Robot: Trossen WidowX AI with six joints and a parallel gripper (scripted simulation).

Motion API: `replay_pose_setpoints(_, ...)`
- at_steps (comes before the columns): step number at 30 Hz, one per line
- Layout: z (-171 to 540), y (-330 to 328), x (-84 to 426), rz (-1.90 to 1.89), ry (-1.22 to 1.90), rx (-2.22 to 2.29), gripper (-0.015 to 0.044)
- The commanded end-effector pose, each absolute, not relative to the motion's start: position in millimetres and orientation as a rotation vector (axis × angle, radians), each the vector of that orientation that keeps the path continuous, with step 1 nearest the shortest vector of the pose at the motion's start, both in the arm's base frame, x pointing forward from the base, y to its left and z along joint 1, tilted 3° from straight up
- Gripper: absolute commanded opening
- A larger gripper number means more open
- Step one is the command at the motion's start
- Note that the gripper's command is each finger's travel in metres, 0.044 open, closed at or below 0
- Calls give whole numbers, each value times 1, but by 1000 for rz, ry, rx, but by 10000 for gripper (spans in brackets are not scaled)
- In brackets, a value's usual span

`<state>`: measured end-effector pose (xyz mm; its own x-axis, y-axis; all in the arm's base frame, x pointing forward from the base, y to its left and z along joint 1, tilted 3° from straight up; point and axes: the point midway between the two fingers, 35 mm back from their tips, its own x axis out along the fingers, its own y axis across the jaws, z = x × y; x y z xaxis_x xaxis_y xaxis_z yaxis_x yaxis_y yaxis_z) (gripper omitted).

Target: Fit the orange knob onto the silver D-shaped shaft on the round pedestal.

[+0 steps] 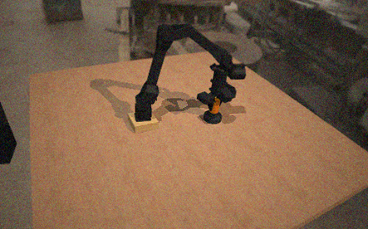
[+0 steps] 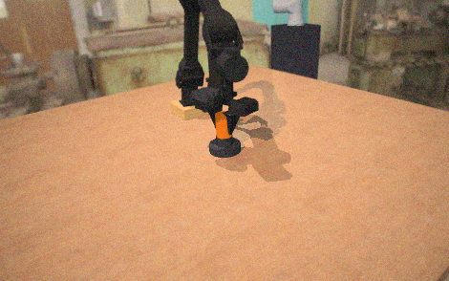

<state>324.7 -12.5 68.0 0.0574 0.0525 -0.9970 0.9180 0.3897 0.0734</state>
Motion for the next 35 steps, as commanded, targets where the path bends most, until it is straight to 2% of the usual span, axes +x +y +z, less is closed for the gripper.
replay_pose_setpoints(1, 69, -13, 325, -842, 1352, 967, 184)
replay_pose_setpoints(11, 69, -13, 325, -842, 1352, 967, 440)
replay_pose_setpoints(20, 71, -13, 325, -842, 1352, 967, 440)
replay_pose_setpoints(28, 161, -17, 320, -843, 1353, 967, 440)
replay_pose_setpoints(35, 164, -17, 320, -843, 1353, 967, 440)
